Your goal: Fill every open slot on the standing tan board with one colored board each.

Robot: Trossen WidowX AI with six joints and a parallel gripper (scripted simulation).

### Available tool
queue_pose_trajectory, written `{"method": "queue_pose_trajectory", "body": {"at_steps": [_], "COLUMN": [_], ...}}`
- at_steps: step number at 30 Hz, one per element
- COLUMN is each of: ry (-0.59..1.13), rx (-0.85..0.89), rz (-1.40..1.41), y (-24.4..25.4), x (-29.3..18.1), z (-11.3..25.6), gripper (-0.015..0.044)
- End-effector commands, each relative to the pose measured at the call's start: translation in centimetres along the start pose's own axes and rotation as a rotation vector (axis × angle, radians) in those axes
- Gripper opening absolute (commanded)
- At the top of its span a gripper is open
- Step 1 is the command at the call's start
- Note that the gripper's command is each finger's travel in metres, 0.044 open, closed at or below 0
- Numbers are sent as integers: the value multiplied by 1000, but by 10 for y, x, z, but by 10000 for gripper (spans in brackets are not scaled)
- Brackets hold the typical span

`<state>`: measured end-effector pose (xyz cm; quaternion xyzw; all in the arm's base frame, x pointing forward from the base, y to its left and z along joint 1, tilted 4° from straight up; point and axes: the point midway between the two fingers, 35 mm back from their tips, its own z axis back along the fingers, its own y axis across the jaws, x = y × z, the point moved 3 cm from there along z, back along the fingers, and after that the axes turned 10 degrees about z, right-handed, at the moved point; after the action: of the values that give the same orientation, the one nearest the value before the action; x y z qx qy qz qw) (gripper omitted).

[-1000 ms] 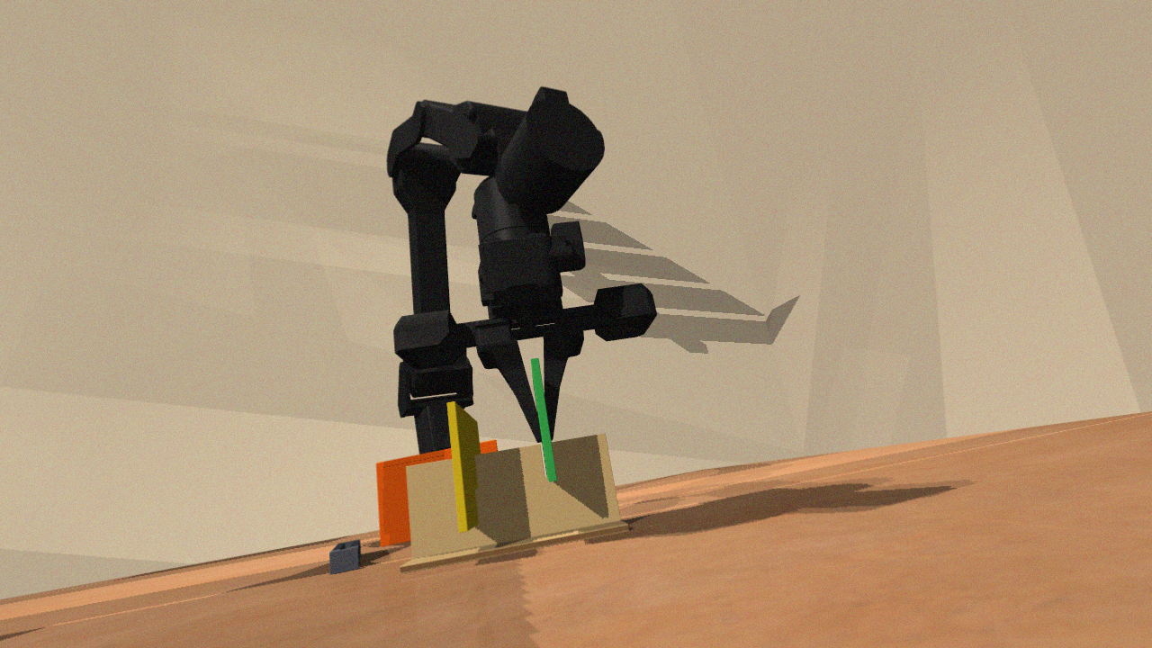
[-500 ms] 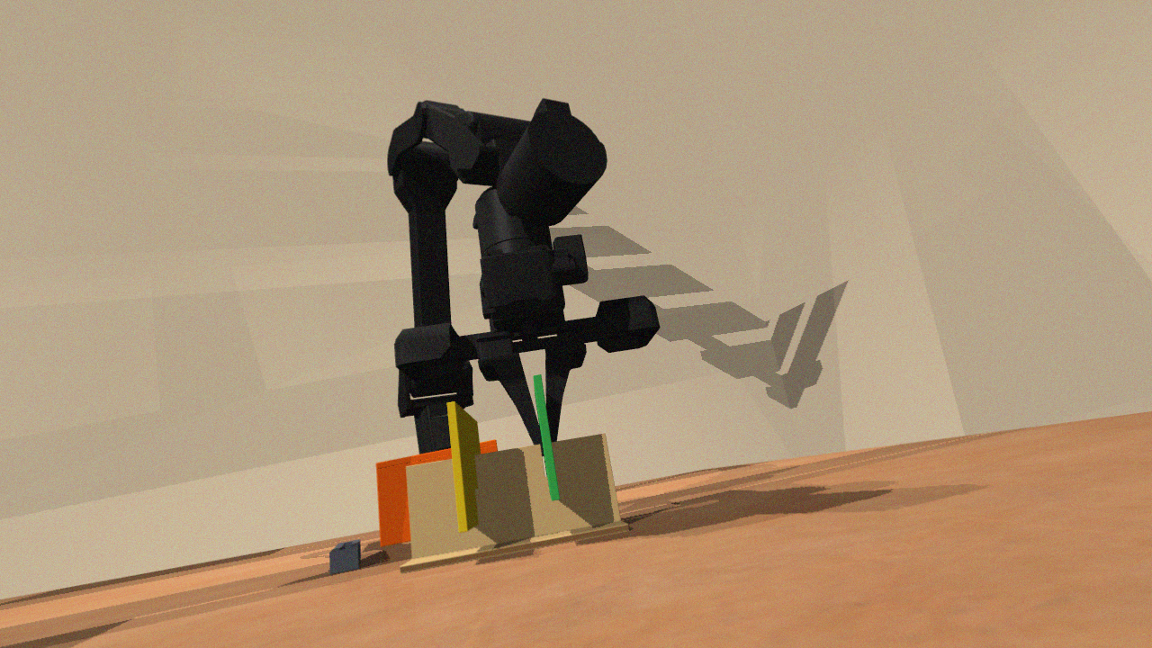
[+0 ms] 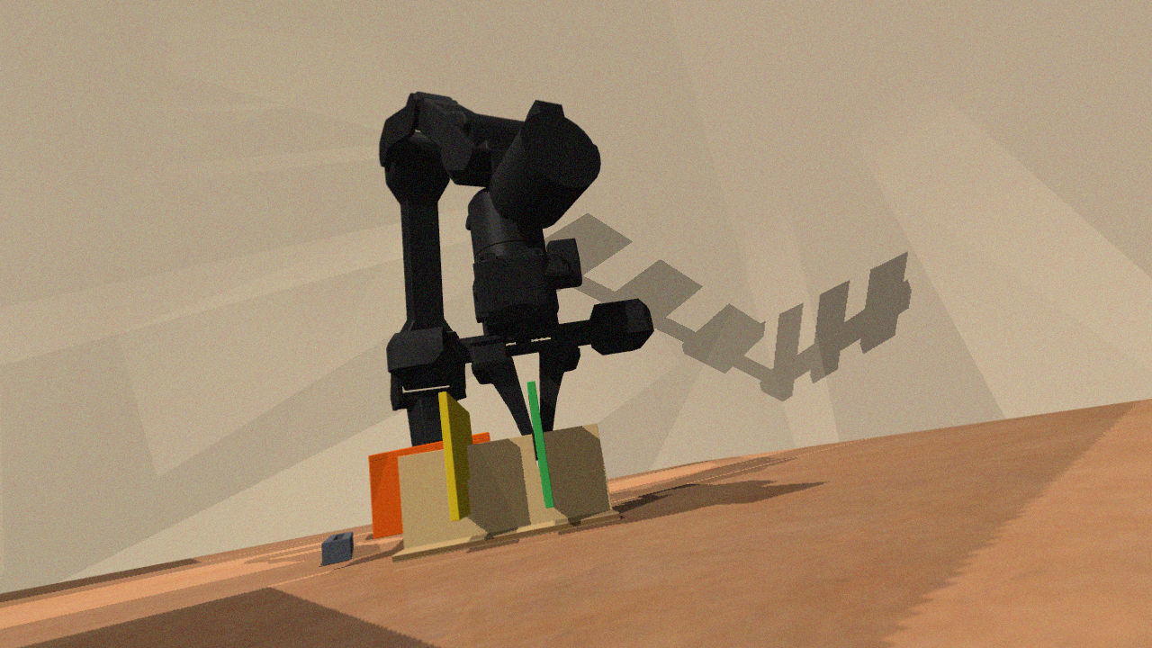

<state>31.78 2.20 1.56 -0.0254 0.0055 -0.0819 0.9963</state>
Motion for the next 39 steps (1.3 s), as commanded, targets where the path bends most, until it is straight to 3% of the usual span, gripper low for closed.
{"method": "queue_pose_trajectory", "body": {"at_steps": [1,7,14,23,27,29,39], "ry": [0,0,0,0,-2,-3,-3], "rx": [0,0,0,0,-2,-2,-2], "rz": [0,0,0,0,3,4,4], "y": [0,0,0,0,1,0,1], "x": [0,0,0,0,1,0,2], "z": [0,0,0,3,63,76,76], "gripper": [12,0,164,164,164,164,164]}}
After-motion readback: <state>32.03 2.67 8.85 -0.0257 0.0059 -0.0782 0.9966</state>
